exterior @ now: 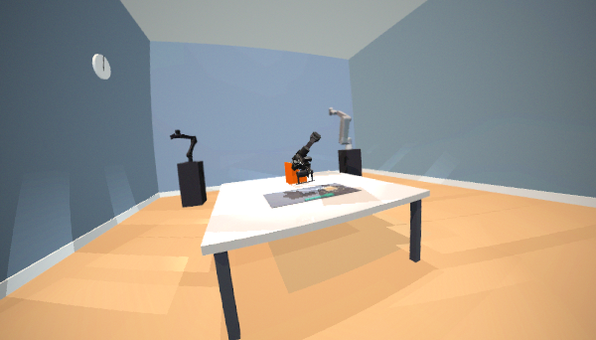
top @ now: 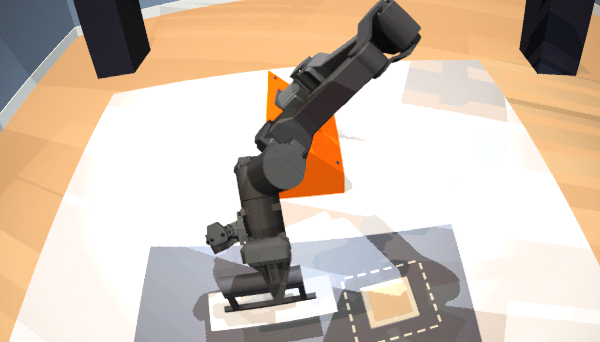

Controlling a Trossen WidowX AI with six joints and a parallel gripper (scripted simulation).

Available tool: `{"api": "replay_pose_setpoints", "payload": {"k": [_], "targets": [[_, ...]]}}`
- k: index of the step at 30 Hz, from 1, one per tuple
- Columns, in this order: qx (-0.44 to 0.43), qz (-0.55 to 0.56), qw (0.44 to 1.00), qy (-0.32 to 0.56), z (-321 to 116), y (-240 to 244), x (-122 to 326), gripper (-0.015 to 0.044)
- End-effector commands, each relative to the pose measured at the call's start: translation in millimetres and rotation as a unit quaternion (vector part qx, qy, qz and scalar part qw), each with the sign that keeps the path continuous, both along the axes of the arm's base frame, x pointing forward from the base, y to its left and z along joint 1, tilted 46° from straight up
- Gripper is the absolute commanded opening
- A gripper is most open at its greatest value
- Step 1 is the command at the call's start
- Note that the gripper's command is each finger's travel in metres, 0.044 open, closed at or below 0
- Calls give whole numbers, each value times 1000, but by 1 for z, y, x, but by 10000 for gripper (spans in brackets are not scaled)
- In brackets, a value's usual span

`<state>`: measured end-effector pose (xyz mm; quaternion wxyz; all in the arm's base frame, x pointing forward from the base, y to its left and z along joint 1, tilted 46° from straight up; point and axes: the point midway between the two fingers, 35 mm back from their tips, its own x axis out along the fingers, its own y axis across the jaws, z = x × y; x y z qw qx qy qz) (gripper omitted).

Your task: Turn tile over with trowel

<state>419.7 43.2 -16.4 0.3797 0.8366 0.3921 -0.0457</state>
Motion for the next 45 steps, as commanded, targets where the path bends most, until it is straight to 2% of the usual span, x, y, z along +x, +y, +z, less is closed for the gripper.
{"api": "replay_pose_setpoints", "payload": {"k": [1,11,23,36,45], "targets": [[-2,0,1000,-3,1,-1,1,0],[0,-8,1000,8,-4,-3,1,0],[-12,-149,977,150,-79,-51,0,0],[-38,-292,911,288,-157,-101,-29,0],[-40,-299,907,295,-165,-100,-31,0]]}}
